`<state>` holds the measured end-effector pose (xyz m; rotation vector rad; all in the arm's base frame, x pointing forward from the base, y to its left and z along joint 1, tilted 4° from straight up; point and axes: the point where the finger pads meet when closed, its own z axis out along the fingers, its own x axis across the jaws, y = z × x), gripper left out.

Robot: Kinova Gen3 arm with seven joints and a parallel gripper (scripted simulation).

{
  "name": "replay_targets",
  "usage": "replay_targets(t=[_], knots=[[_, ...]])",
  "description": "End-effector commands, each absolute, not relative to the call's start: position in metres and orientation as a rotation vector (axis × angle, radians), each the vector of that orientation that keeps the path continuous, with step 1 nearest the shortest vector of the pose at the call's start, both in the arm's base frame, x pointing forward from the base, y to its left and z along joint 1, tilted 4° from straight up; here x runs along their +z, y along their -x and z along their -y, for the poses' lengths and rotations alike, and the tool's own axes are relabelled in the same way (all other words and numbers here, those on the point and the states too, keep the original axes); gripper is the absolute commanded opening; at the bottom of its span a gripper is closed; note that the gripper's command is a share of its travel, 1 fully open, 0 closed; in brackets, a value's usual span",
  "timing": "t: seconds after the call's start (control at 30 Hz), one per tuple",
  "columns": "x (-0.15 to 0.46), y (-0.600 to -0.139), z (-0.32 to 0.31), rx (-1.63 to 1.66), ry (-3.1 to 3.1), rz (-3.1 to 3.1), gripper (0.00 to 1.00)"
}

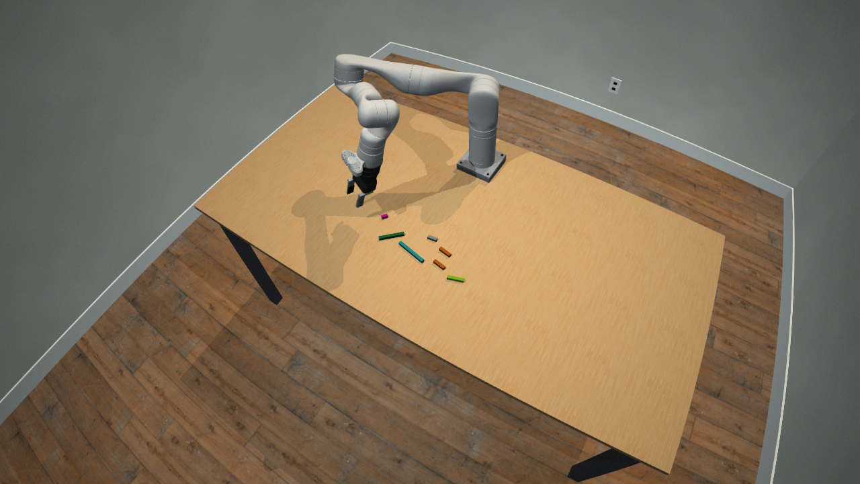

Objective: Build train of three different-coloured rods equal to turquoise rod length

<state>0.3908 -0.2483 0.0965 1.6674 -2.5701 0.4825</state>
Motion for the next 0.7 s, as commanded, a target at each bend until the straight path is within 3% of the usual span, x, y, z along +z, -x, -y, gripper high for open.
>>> replay_targets(t=[0.0, 0.67], knots=[[0.093, -0.384, 0.240, 0.429, -1.632, 2.617, 1.00], [0.083, -0.365, 0.201, 0.210, -1.481, 2.783, 1.00]])
